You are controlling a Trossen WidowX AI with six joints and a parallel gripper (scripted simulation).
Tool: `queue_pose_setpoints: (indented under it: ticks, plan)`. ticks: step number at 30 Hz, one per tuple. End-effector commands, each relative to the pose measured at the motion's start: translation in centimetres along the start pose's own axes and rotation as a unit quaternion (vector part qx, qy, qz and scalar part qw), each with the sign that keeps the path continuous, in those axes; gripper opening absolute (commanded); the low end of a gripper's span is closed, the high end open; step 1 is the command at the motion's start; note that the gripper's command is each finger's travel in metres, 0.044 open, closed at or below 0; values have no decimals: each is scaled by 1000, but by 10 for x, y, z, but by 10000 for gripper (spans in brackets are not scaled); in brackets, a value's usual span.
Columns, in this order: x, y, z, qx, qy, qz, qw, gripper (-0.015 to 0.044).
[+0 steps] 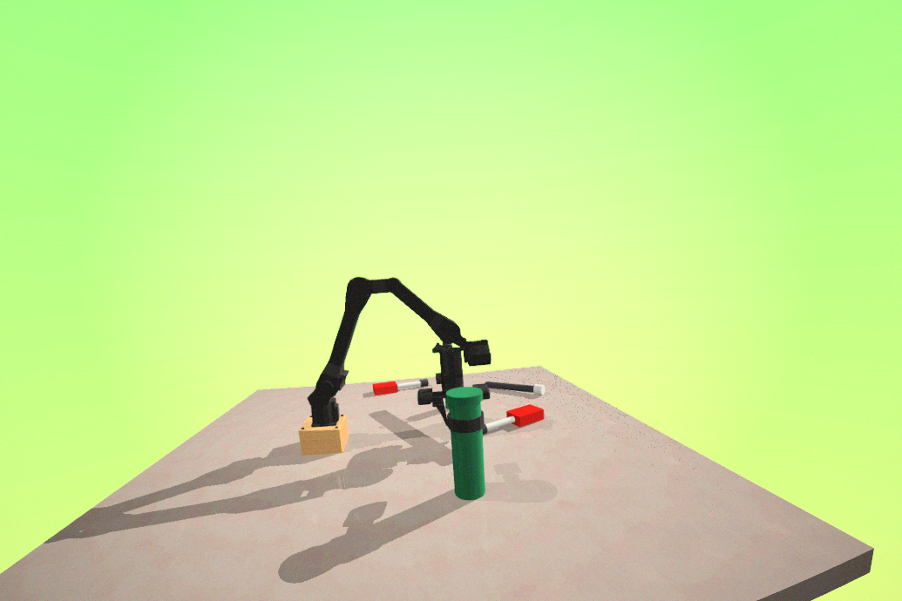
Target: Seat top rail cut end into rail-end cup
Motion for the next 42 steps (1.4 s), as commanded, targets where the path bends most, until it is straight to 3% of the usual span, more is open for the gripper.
queue_pose_setpoints:
  ticks: [1, 7, 12, 19, 32, 42]
  plan:
    - [1, 1, 1, -1, -3, 3, 1000, 170]
    - [1, 1, 1, -1, -3, 3, 1000, 130]
    - [-5, 0, 0, -1, -3, 3, 1000, 0]
    - [-19, 2, -4, -2, 2, 35, 999, 0]
    - [-85, 10, -12, -15, 30, 163, 986, 0]
    - [-86, 10, -12, -16, 30, 164, 986, 0]
Point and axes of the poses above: the point midway between the two fingers, 35 mm back from their tips, its own x axis out along the fingers, its own z axis across the jaws, y = z × x, the point moved 2 cm from there along -x, back along the fingers, and after that the axes turned 11 degrees about x, right-handed, at the moved point
